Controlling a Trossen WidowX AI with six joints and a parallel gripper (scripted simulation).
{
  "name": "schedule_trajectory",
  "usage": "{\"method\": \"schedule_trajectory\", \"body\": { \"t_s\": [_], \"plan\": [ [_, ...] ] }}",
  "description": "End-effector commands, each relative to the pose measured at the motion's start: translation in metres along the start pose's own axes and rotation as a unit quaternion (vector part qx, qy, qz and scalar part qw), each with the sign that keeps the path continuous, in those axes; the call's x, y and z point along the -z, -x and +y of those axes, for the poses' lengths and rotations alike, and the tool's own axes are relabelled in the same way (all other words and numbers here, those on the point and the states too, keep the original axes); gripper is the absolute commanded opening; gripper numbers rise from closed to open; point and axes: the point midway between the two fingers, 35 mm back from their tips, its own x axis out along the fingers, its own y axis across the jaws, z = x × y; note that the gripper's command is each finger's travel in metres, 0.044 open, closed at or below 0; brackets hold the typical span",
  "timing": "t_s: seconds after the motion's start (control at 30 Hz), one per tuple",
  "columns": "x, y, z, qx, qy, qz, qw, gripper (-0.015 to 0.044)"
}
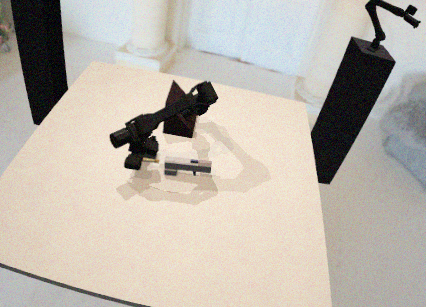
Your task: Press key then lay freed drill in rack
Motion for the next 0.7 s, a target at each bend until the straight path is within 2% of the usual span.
{"method": "schedule_trajectory", "body": {
  "t_s": [0.0,0.67],
  "plan": [
    [0.008,0.0027,-0.0015,0.003,0.001,0.003,1.0,0.0],
    [0.002,0.0095,0.0001,0.003,0.001,0.003,1.0,0.0]
  ]
}}
